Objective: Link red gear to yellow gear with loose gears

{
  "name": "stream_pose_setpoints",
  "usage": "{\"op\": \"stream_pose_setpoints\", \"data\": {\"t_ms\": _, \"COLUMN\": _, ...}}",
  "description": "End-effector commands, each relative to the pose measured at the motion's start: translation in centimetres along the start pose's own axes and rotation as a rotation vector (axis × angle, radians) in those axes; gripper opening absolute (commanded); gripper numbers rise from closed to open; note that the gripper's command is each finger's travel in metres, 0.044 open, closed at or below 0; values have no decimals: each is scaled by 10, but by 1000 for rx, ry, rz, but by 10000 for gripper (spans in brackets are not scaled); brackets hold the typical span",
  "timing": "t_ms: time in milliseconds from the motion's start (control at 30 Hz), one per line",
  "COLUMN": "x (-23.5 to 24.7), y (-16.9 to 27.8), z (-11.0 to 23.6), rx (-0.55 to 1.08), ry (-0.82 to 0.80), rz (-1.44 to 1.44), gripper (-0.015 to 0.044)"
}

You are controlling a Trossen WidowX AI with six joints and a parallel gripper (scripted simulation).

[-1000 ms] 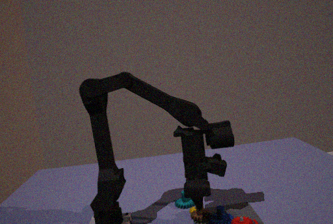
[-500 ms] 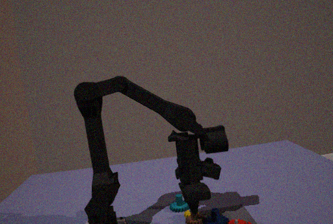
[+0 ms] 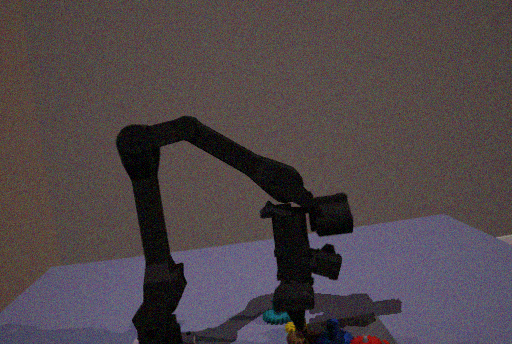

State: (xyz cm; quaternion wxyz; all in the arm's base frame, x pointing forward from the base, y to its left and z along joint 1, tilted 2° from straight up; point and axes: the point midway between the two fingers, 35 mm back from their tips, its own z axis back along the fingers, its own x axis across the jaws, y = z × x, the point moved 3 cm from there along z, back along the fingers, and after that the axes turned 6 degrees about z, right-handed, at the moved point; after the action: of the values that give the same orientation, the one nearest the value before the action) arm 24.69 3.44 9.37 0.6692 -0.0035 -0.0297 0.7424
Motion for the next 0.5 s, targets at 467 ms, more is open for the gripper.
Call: {"op": "stream_pose_setpoints", "data": {"t_ms": 467, "x": 0, "y": 0, "z": 48, "rx": -1, "ry": 0, "rz": 48, "gripper": 140}}
